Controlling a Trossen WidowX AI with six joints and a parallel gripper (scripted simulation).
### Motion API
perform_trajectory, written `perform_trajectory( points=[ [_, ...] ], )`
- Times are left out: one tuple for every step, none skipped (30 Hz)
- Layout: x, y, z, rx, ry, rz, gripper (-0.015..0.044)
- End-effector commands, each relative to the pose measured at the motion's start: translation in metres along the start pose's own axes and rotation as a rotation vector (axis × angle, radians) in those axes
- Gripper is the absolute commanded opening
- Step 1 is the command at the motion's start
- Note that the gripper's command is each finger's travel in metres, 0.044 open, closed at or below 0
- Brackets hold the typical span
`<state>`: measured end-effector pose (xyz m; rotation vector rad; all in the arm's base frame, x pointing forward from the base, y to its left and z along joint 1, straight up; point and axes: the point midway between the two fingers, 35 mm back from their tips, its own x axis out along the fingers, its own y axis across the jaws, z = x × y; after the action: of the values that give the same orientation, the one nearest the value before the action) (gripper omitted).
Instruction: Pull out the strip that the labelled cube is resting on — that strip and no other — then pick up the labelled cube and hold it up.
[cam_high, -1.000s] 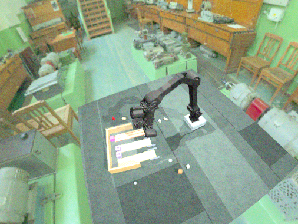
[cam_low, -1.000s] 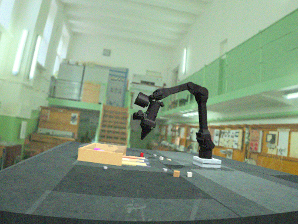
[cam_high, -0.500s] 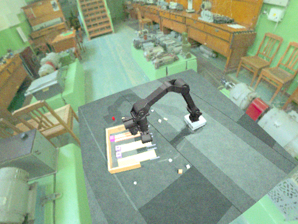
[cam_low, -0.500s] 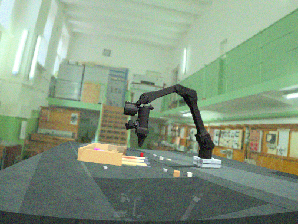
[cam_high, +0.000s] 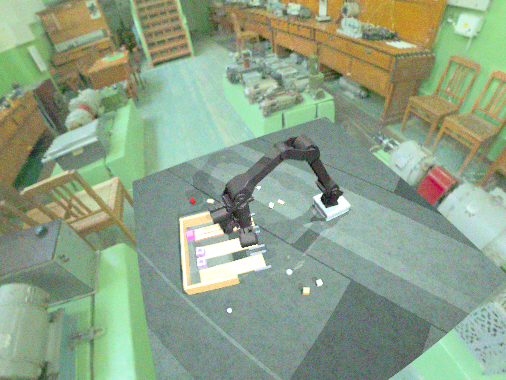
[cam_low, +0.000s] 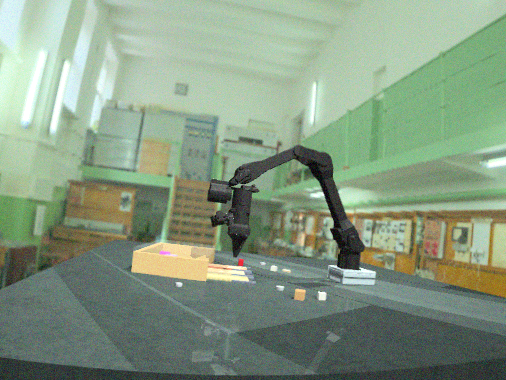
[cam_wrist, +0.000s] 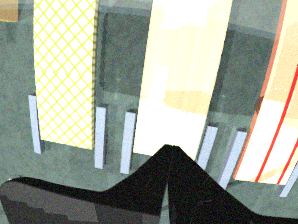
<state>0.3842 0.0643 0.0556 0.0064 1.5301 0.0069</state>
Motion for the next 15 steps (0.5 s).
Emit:
perform_trajectory(
  points=[
    [0.010,0.000,-0.002,0.004,0.006,-0.006,0.0000],
    [0.011,0.000,-0.002,0.004,0.006,-0.006,0.0000],
    [0.013,0.000,-0.002,0.004,0.006,-0.006,0.0000],
    [0.015,0.000,-0.002,0.004,0.006,-0.006,0.0000],
    [0.016,0.000,-0.002,0.004,0.006,-0.006,0.0000],
    [0.018,0.000,-0.003,0.004,0.006,-0.006,0.0000],
    [0.020,0.000,-0.003,0.004,0.006,-0.006,0.0000],
    [0.021,0.000,-0.003,0.004,0.006,-0.006,0.0000],
    [0.023,0.000,-0.003,0.004,0.006,-0.006,0.0000],
    [0.025,0.000,-0.003,0.004,0.006,-0.006,0.0000],
    [0.026,0.000,-0.003,0.004,0.006,-0.005,0.0000],
    [0.028,0.000,-0.003,0.004,0.006,-0.005,0.0000],
    [0.030,0.000,-0.004,0.004,0.006,-0.005,0.0000],
    [0.031,0.000,-0.004,0.004,0.006,-0.005,0.0000],
    [0.033,0.000,-0.004,0.004,0.006,-0.005,0.0000]
  ],
)
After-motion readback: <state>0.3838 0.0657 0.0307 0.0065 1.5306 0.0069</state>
